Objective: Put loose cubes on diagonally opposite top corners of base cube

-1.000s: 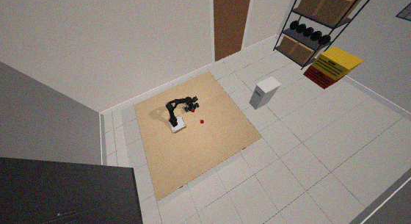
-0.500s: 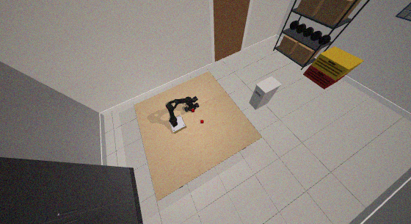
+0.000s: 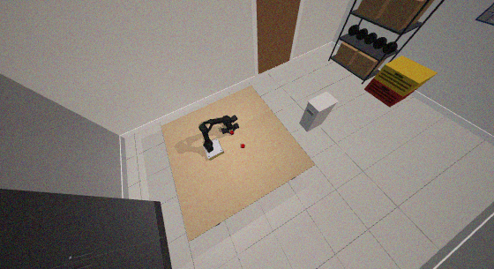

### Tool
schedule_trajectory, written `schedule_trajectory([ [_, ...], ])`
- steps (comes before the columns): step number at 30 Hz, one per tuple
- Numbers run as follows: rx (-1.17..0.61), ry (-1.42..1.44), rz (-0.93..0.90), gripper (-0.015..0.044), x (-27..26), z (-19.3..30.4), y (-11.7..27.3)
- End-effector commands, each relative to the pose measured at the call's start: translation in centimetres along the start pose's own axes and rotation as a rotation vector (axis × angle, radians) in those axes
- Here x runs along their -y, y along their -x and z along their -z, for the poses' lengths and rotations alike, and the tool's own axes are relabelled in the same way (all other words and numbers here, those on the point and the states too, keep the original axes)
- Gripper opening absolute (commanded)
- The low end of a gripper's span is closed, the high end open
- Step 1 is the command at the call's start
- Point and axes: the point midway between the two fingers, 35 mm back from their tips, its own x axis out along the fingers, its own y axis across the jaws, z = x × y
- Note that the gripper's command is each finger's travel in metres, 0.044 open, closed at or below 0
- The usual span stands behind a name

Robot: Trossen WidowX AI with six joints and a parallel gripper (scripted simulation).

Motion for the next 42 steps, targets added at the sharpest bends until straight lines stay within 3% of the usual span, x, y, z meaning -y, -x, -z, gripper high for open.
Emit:
schedule_trajectory([
  [1,0.003,-0.002,0.007,0.0205,0.1,-0.1,0.8],
  [13,0.003,-0.002,0.008,0.0205,0.1,-0.1,1.8],
  [15,0.001,-0.050,0.004,0.0258,0.4,0.4,1.7],
  [38,0.004,-1.853,0.025,0.0265,5.6,17.9,6.1],
  [42,0.005,-1.970,0.028,0.0265,5.5,19.2,6.4],
])
